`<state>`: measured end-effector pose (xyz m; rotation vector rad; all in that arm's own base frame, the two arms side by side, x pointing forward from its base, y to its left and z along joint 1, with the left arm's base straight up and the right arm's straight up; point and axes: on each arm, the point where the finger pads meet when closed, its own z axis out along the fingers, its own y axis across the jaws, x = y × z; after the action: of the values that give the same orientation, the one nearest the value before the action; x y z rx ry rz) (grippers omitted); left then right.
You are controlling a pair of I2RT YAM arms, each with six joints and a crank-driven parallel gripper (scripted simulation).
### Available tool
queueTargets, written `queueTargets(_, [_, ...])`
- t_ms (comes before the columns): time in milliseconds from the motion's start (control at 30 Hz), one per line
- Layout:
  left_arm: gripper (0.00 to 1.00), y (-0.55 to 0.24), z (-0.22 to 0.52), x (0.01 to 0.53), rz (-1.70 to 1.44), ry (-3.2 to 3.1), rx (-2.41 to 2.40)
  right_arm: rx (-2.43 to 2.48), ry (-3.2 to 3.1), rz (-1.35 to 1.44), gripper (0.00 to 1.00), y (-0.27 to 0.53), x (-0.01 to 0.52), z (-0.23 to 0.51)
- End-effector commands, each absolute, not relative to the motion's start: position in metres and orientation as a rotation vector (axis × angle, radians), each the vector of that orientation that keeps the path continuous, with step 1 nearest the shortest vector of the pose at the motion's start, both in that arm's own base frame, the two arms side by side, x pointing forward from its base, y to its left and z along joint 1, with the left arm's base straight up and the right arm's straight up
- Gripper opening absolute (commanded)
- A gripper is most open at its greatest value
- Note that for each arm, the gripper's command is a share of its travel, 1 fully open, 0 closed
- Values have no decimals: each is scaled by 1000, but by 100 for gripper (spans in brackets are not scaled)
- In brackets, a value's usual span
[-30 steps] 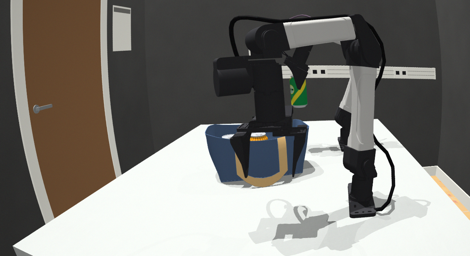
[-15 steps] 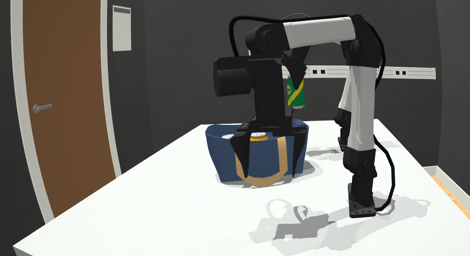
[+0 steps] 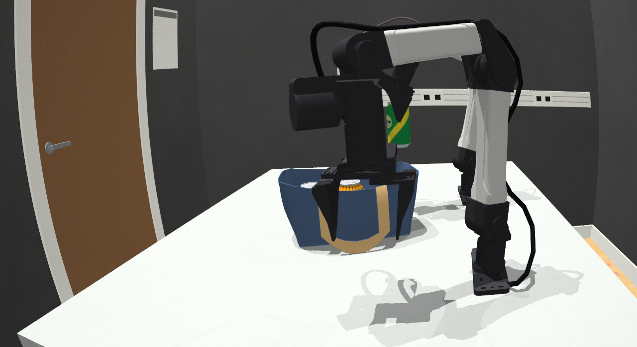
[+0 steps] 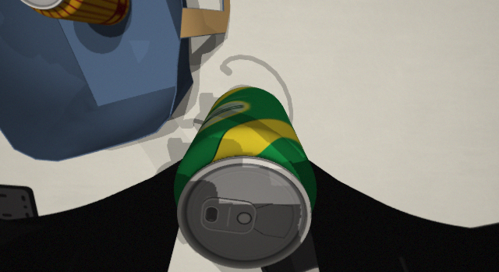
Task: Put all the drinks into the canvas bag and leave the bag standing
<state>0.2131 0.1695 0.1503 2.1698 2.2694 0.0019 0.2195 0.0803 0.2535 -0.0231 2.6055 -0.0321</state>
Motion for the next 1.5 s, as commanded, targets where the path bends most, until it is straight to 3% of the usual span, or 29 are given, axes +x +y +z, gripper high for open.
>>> queueTargets(0, [100,176,168,222,119,2253,2145,8,2493,14,74,83,228,280])
queueTargets(800, [100,176,168,222,119,2253,2145,1,2496,9,74,81,226,276])
queueTargets(1467, [100,176,168,222,119,2253,2145,5,2523,16,74,133,238,273])
